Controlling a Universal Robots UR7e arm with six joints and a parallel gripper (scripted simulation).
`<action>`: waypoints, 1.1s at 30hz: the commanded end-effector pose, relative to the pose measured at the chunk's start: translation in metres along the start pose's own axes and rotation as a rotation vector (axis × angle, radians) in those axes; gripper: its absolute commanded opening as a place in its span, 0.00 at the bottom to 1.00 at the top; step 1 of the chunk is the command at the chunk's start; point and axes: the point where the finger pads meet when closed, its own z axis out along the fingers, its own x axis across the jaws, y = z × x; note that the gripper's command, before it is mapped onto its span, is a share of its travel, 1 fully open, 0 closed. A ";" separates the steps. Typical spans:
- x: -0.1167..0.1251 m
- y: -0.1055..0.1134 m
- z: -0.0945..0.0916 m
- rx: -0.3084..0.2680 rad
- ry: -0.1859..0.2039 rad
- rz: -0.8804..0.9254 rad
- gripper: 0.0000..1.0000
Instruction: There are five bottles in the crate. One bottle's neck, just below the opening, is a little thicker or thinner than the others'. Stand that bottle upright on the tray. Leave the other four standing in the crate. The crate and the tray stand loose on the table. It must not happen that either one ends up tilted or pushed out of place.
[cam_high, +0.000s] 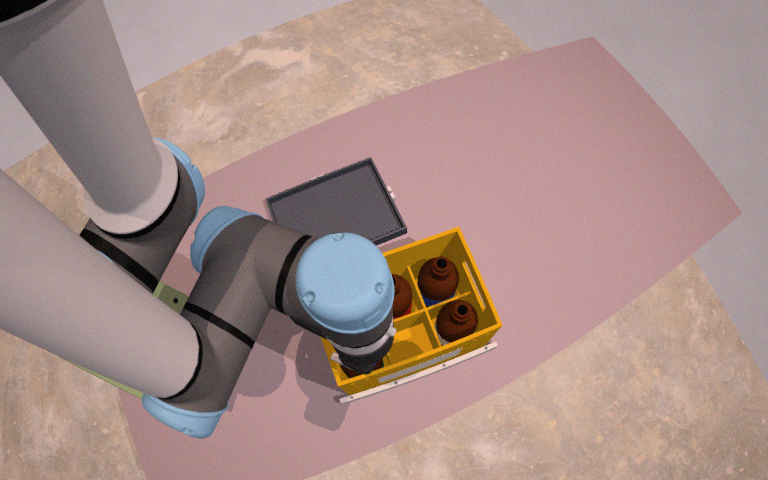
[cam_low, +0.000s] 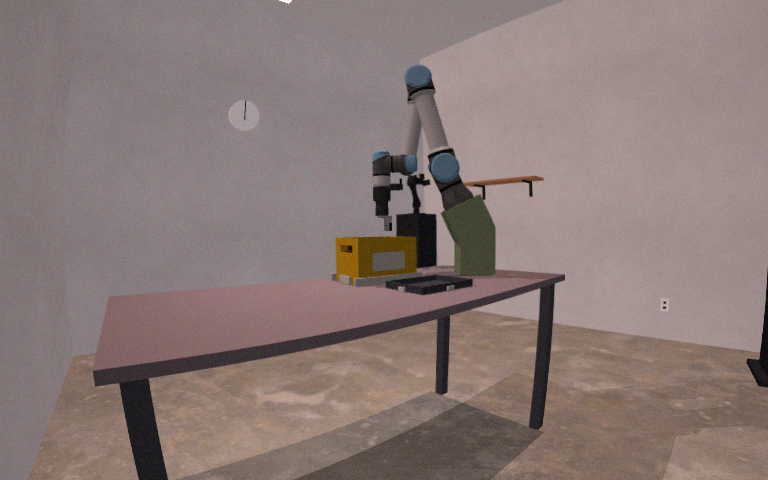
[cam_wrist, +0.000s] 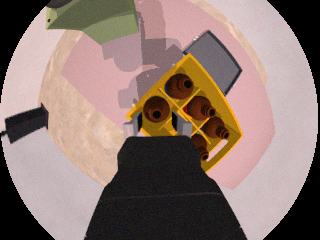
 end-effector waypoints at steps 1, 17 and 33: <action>0.000 0.000 0.008 -0.003 0.001 0.000 1.00; 0.000 0.000 0.018 -0.004 0.001 0.000 1.00; 0.000 0.001 0.019 -0.006 0.001 -0.001 1.00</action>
